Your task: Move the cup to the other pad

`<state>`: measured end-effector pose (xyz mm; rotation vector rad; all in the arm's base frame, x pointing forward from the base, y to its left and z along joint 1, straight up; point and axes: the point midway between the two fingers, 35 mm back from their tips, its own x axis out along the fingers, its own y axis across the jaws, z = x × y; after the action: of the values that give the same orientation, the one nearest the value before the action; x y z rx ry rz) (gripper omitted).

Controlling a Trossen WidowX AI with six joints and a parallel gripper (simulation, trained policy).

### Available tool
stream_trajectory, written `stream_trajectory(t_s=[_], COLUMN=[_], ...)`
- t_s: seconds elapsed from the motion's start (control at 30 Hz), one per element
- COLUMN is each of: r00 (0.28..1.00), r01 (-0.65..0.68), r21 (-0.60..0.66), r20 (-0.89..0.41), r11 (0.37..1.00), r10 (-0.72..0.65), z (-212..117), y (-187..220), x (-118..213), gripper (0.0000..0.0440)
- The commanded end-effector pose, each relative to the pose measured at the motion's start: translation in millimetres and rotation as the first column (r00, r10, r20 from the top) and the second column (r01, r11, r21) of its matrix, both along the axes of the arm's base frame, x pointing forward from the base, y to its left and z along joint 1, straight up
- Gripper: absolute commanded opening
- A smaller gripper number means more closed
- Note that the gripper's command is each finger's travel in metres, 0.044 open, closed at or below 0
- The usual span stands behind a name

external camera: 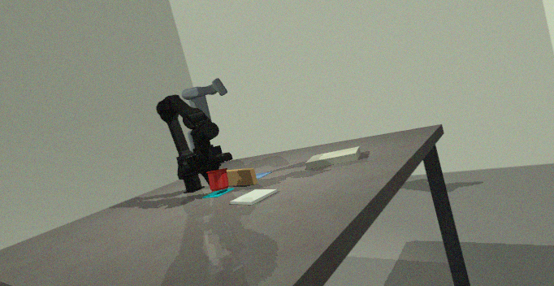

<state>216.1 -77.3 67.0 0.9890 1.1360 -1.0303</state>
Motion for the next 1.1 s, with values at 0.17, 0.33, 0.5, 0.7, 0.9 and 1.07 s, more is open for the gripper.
stream_trajectory(t_s=[0.17, 0.33, 0.5, 0.7, 0.9, 1.07], r00=[0.999, 0.995, 0.991, 0.985, 0.977, 0.969], r01=[0.034, 0.043, 0.040, 0.040, 0.046, 0.056], r21=[-0.013, -0.008, -0.004, -0.005, -0.007, -0.011], r20=[0.041, 0.093, 0.128, 0.169, 0.208, 0.241], r11=[0.999, 0.999, 0.999, 0.999, 0.999, 0.998], r10=[-0.034, -0.042, -0.039, -0.039, -0.043, -0.051], z=[-2.6, 4.1, 9.1, 15.3, 23.2, 32.2], y=[-7.4, -8.4, -7.8, -7.9, -8.4, -9.6], x=[-3.3, -1.1, -3.4, -6.4, -9.4, -12.1], gripper=[0.0128, 0.0164, 0.0178, 0.0206, 0.0249, 0.0281])
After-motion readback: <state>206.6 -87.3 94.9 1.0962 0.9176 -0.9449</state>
